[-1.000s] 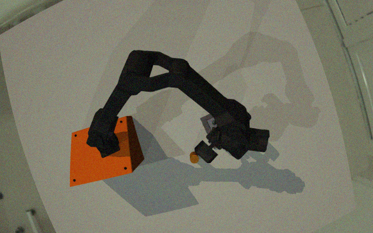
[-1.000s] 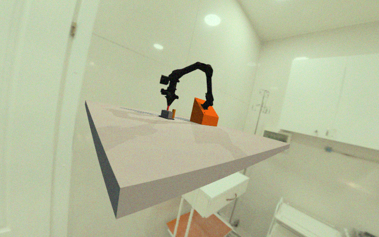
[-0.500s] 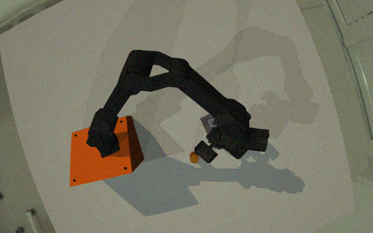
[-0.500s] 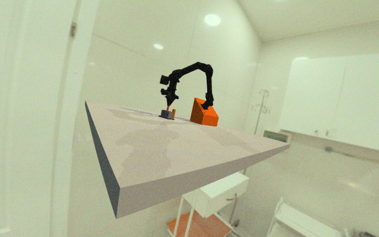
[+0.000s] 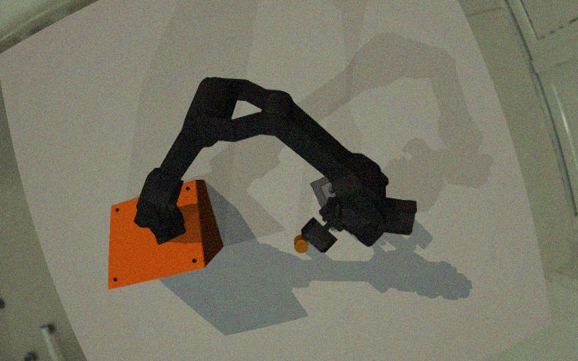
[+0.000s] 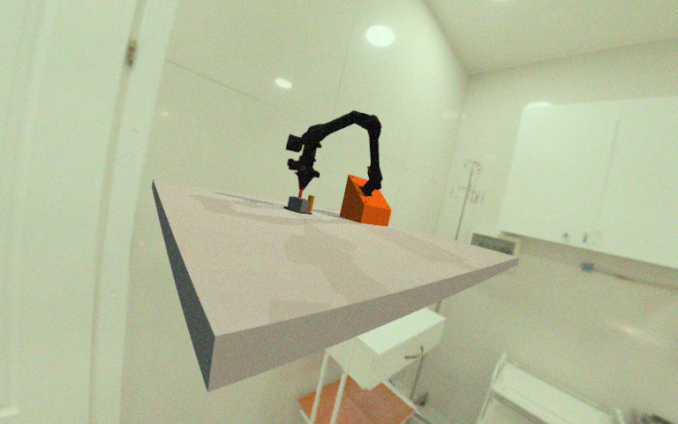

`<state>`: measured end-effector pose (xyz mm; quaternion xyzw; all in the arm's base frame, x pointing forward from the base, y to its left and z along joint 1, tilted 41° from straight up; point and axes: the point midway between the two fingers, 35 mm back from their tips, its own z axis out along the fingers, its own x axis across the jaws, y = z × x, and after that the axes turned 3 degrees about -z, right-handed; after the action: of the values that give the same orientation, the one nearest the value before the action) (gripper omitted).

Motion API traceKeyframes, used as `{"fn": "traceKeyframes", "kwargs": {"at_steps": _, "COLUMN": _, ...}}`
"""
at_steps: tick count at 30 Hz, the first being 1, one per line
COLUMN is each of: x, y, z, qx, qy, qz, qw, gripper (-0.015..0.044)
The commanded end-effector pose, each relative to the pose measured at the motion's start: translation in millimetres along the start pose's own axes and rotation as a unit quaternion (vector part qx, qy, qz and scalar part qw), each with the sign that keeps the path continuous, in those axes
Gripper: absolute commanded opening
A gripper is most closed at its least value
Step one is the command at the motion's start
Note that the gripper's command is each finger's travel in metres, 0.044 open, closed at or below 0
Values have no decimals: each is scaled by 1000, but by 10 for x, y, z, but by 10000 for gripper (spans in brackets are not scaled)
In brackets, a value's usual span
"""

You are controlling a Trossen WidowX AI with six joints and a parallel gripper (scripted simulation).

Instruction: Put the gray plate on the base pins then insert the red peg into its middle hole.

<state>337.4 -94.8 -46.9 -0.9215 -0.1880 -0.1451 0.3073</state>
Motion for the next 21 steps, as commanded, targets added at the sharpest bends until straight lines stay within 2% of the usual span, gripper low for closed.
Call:
{"fn": "traceKeyframes", "kwargs": {"at_steps": 1, "x": 0, "y": 0, "z": 0, "qx": 0, "qy": 0, "qz": 0, "qw": 1000, "gripper": 0}}
{"fn": "traceKeyframes", "kwargs": {"at_steps": 3, "x": 0, "y": 0, "z": 0, "qx": 0, "qy": 0, "qz": 0, "qw": 1000, "gripper": 0}}
{"fn": "traceKeyframes", "kwargs": {"at_steps": 9, "x": 0, "y": 0, "z": 0, "qx": 0, "qy": 0, "qz": 0, "qw": 1000, "gripper": 150}}
{"fn": "traceKeyframes", "kwargs": {"at_steps": 21, "x": 0, "y": 1, "z": -12, "qx": 1, "qy": 0, "qz": 2, "qw": 1000, "gripper": 150}}
